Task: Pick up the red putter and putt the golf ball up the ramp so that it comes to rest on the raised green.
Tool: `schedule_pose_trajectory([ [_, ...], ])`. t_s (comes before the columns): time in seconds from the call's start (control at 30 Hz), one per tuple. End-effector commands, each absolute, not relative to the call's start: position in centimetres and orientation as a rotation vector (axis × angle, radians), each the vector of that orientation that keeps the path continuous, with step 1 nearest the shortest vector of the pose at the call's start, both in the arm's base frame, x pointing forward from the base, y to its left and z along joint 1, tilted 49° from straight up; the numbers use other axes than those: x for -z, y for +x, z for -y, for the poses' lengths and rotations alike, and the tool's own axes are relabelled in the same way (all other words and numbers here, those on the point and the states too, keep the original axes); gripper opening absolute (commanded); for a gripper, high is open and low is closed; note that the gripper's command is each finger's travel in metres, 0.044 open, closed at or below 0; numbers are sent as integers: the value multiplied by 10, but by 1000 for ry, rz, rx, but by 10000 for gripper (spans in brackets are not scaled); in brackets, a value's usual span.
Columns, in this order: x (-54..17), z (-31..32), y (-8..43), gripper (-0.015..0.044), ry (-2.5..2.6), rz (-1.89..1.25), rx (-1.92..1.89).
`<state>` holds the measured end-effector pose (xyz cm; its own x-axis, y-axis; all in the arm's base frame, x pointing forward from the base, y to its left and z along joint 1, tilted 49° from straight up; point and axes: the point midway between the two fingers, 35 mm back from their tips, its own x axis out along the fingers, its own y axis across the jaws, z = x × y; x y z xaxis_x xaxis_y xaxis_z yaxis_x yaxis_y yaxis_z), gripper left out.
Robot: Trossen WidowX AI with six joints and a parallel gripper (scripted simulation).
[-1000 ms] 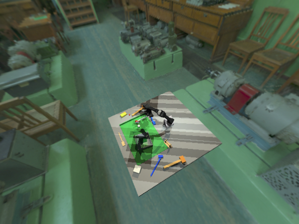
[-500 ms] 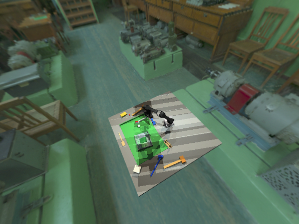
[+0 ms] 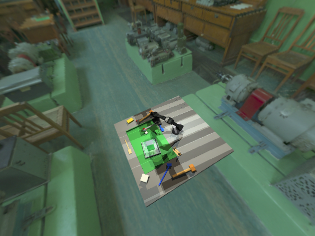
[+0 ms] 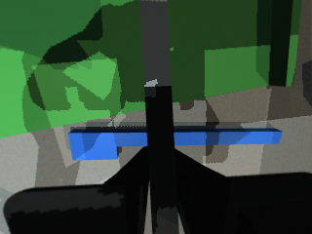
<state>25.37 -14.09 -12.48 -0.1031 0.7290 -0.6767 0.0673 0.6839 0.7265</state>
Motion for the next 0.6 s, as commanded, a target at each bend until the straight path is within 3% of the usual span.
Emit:
schedule_pose_trajectory([
  [0.0,130,136,254,0,676,-1590,-627],
  [0.57,134,131,252,0,668,-1598,-634],
])
